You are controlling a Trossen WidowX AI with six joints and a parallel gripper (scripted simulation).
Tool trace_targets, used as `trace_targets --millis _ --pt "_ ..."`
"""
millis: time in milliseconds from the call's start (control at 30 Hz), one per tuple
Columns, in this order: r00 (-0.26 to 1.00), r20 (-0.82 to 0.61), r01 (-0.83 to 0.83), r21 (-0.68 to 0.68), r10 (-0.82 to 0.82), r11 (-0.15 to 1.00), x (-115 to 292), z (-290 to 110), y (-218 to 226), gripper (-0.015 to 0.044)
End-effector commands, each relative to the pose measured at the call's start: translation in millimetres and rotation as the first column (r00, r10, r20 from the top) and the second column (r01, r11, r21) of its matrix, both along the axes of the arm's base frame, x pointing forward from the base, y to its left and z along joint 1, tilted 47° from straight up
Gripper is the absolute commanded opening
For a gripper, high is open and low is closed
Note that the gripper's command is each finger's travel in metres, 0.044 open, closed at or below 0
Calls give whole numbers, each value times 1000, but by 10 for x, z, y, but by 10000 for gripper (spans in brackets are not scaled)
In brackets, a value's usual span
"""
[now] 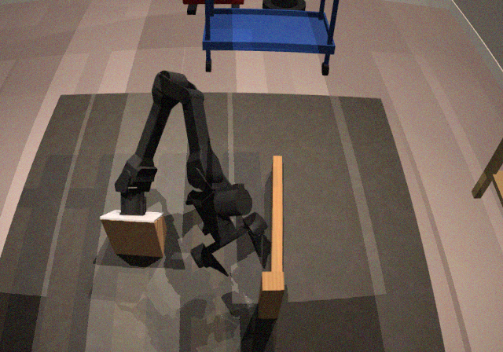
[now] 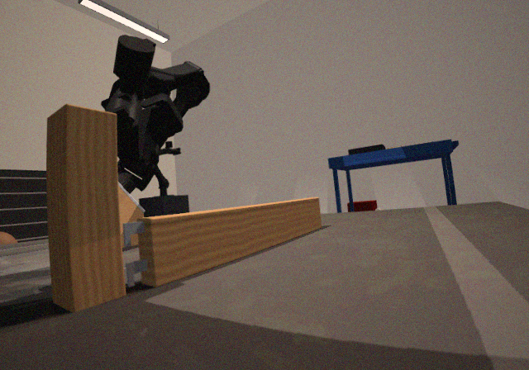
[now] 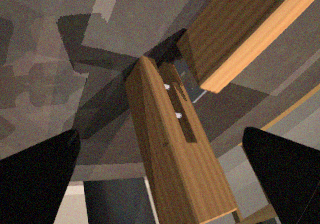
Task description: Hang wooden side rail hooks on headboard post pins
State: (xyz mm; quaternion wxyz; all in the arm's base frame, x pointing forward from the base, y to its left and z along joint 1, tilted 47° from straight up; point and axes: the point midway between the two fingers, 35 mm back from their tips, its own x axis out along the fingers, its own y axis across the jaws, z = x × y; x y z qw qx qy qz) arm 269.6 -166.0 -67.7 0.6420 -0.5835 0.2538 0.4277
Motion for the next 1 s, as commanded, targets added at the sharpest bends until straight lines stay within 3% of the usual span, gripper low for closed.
trace_targets --millis 0,233,467,633,967 --pt "937 -132 339 120 -324 933 32 18 10 440" --pt "636 -344 770 222 -691 598 82 42 52 440" --pt "219 -516 966 236 -828 108 173 95 100 440" --pt "-71 -626 945 208 -776 -254 197 123 124 440" --pt "-426 -772 649 101 -471 -754 233 176 162 440"
